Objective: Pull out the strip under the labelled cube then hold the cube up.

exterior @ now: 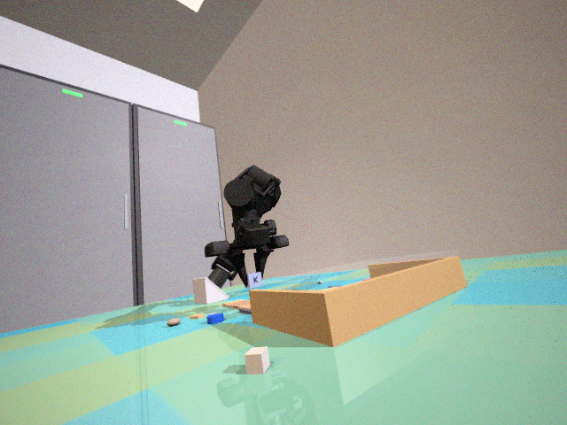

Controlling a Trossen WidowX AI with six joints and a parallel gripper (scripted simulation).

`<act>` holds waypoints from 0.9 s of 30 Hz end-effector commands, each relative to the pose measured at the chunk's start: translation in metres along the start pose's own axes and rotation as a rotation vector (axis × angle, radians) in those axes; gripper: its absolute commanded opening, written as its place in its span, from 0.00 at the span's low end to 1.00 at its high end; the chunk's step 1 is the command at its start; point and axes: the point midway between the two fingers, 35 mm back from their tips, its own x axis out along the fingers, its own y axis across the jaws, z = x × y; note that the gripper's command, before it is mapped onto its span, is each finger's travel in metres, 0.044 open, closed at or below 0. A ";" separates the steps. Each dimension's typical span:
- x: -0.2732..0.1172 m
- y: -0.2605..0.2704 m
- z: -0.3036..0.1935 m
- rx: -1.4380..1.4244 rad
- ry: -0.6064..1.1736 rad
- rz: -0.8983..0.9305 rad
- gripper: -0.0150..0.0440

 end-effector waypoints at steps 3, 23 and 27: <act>-0.004 -0.002 -0.018 -0.002 -0.009 -0.005 0.25; -0.039 -0.002 -0.038 -0.001 -0.008 -0.006 0.25; -0.039 -0.002 -0.038 -0.001 -0.008 -0.006 0.25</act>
